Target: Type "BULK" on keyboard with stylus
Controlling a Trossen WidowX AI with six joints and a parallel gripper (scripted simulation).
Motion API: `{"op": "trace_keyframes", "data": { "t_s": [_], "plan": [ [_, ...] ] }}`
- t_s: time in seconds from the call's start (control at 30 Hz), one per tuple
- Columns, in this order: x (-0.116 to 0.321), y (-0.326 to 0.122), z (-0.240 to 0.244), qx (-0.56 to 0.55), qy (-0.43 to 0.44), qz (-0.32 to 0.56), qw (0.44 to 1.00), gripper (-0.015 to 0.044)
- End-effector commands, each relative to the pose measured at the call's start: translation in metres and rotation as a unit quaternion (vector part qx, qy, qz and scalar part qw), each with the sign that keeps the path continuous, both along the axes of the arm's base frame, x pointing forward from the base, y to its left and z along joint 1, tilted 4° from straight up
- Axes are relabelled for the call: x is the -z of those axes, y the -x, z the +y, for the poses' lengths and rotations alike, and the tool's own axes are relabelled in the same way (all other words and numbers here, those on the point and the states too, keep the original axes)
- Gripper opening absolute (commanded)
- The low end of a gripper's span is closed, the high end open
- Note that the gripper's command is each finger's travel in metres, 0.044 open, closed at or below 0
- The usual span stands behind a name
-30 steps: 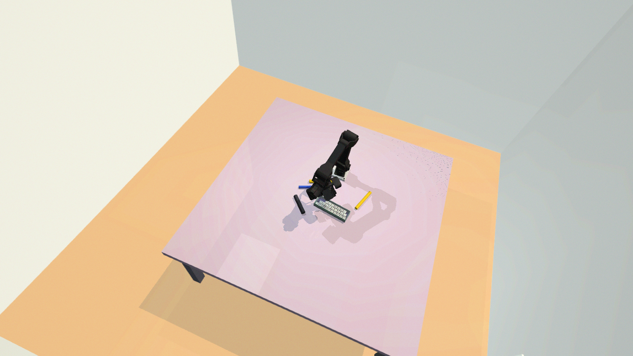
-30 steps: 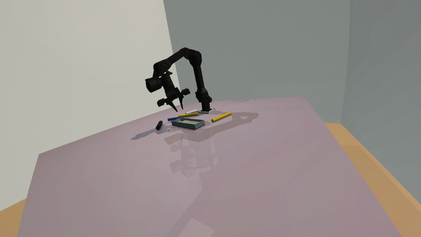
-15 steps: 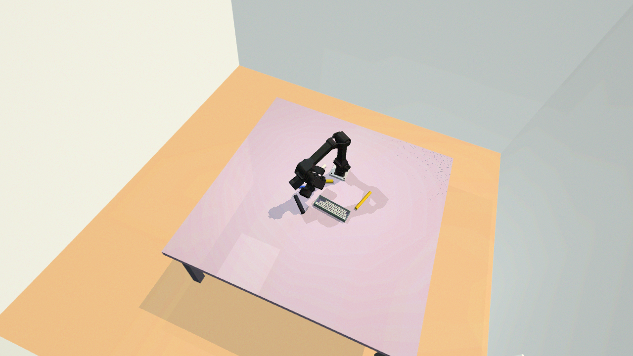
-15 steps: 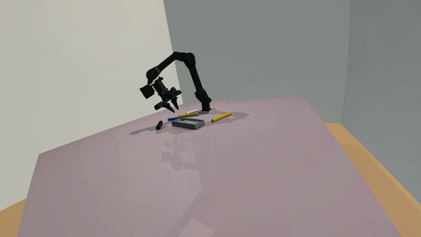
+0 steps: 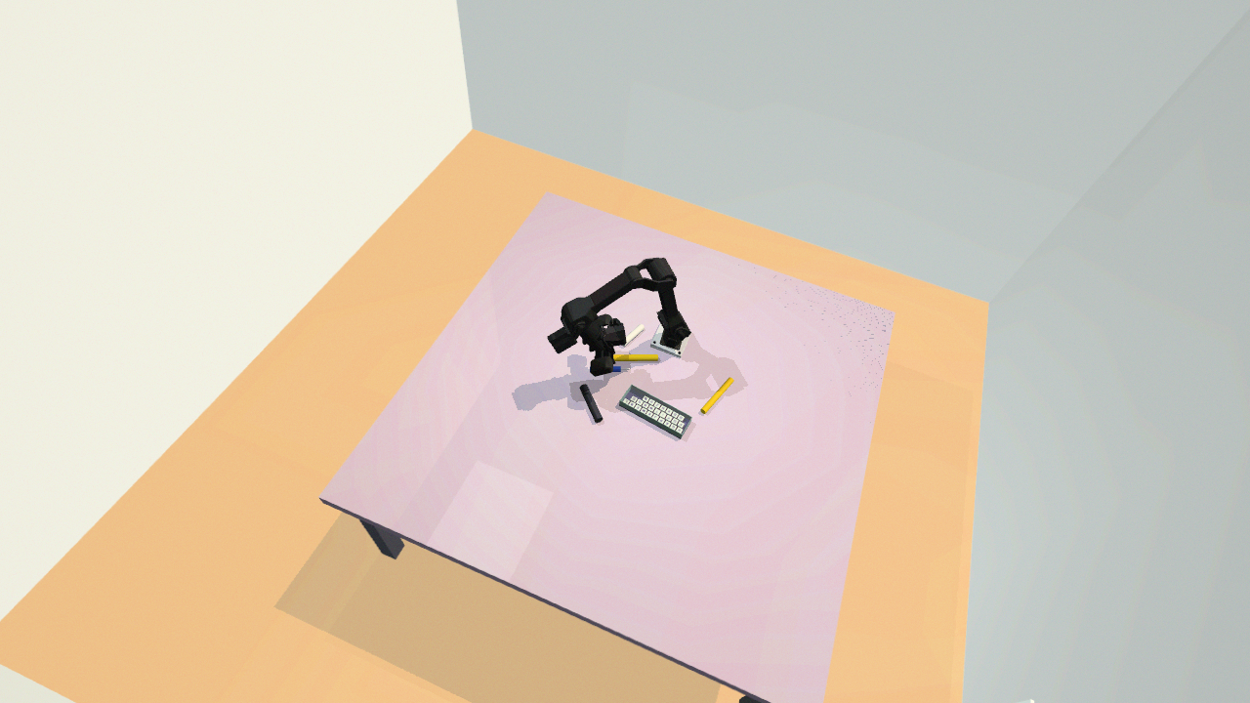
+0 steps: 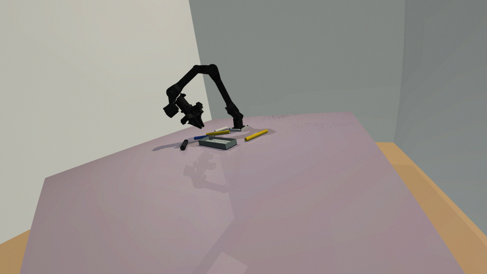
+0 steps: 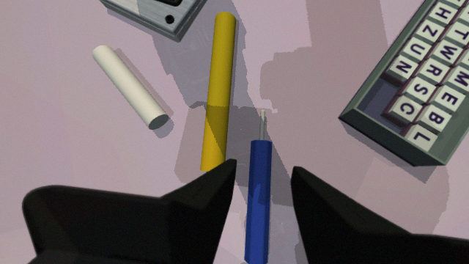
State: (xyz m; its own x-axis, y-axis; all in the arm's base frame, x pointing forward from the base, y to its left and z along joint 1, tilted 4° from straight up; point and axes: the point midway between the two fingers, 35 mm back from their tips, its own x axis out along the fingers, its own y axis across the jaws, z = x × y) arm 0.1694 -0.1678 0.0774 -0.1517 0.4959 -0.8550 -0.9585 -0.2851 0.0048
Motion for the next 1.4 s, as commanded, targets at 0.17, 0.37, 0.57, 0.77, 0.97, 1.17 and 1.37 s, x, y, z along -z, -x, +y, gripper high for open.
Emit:
{"op": "trace_keyframes", "data": {
  "t_s": [0.17,0.37,0.57,0.77,0.97,1.17,1.37],
  "plan": [
    [-0.001,0.0,-0.004,-0.02,-0.011,-0.021,1.0,0.015],
    [0.005,0.0,-0.004,-0.02,-0.011,-0.021,1.0,0.015],
    [0.01,0.0,-0.004,-0.02,-0.011,-0.021,1.0,0.015],
    [0.015,0.0,-0.003,-0.02,-0.011,-0.021,1.0,0.015],
    [0.02,0.0,-0.003,-0.02,-0.011,-0.021,1.0,0.015],
    [0.024,0.0,-0.003,-0.02,-0.011,-0.021,1.0,0.015],
    [0.03,-0.001,-0.002,-0.02,-0.011,-0.021,1.0,0.015]
  ]
}}
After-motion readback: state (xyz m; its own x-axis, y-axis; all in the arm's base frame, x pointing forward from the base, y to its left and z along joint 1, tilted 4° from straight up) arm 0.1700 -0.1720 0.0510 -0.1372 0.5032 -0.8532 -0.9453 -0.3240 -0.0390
